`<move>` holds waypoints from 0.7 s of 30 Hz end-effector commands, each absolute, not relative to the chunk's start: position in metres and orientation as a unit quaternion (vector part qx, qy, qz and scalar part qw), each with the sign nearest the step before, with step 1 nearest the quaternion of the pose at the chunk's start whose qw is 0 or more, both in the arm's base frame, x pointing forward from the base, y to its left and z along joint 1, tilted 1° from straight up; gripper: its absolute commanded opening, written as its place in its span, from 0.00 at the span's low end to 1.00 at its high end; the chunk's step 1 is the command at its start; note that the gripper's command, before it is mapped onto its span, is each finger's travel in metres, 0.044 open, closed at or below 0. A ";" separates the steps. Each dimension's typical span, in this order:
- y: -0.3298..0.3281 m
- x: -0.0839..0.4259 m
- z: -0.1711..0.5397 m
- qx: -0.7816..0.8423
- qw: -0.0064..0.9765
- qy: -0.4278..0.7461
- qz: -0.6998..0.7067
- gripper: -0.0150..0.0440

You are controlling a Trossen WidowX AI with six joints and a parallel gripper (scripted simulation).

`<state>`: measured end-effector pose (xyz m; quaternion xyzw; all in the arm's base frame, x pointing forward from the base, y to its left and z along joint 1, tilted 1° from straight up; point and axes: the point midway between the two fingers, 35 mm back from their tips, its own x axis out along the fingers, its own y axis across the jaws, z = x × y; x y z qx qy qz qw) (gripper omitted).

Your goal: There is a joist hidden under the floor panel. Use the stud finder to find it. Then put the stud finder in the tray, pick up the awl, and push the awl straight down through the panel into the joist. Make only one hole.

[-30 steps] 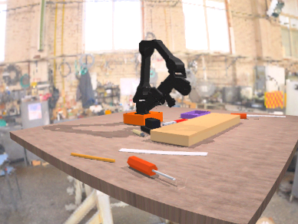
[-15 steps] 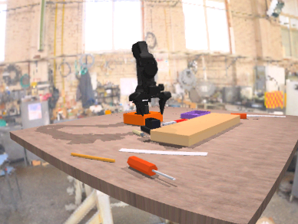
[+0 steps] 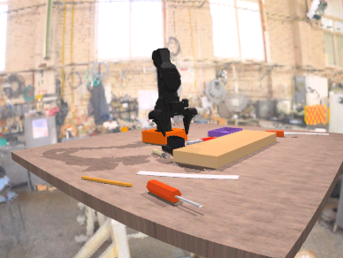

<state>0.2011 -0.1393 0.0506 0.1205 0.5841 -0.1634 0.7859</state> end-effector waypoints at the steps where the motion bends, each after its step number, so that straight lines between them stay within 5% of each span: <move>1: -0.138 0.201 0.043 0.126 0.785 0.585 -0.162 1.00; 21: -0.137 0.200 0.012 0.126 0.785 0.585 -0.162 1.00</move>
